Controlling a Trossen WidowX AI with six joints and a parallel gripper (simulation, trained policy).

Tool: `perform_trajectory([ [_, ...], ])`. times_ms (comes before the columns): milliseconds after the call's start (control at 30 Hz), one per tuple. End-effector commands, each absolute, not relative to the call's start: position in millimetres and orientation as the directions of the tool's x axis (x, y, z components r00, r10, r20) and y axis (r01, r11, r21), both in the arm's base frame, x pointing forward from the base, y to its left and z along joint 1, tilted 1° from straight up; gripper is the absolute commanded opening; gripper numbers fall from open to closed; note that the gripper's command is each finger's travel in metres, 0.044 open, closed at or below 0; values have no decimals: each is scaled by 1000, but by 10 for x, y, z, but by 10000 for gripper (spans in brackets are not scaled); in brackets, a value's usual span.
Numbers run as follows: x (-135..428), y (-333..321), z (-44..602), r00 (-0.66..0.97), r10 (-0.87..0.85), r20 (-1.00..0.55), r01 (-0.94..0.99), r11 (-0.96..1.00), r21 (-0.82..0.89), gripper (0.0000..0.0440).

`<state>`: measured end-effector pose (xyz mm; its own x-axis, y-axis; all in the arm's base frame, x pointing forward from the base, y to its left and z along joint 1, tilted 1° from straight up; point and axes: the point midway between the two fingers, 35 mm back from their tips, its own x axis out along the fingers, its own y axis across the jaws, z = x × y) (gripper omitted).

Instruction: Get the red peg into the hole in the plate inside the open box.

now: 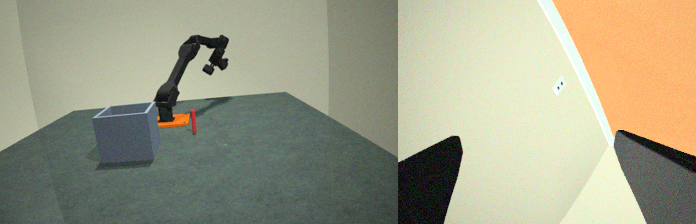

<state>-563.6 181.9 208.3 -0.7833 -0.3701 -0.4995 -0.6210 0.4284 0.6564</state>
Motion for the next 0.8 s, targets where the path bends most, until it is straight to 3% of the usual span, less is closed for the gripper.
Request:
perform_trajectory([
  [0,-5585,1895,2080,-785,-353,-510,-620,447,645,417],
  [233,-5045,2581,2032,-782,-199,-590,-576,592,564,439],
  [767,-3288,3886,1870,-637,152,-756,-323,837,441,440],
])
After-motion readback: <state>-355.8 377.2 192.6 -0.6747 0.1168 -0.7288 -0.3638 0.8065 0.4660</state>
